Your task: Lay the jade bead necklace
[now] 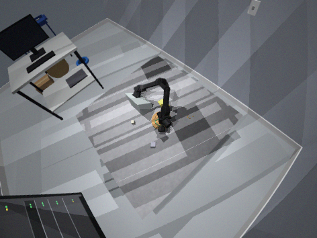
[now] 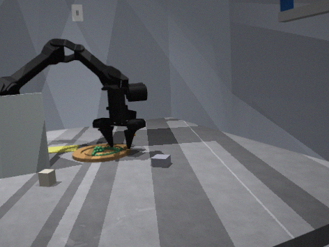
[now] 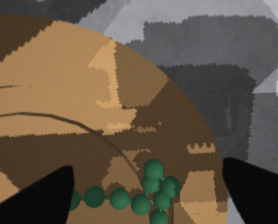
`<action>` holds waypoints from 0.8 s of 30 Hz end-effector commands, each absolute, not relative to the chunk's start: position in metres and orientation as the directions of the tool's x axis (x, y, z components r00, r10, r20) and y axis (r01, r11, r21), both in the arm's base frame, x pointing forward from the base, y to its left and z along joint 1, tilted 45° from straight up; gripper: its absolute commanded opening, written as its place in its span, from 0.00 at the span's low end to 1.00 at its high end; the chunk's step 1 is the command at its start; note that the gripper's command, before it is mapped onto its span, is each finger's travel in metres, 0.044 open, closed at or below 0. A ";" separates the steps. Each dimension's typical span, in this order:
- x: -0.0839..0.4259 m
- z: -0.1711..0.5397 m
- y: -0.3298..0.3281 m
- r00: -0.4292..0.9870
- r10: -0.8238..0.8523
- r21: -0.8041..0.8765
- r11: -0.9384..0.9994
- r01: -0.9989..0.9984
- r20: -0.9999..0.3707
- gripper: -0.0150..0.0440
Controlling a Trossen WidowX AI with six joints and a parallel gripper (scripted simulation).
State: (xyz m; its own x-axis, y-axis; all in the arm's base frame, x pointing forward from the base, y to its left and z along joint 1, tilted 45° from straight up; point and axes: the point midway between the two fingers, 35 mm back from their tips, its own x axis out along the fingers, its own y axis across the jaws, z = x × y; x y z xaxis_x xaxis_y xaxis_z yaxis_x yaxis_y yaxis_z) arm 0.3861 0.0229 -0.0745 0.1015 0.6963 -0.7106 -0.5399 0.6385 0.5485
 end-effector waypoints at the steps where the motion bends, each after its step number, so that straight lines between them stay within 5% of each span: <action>1: 0.388 -0.075 0.023 0.107 0.694 0.539 0.638 -0.550 -0.712 1.00; 24: 0.386 -0.070 0.019 0.101 0.698 0.552 0.637 -0.538 -0.709 1.00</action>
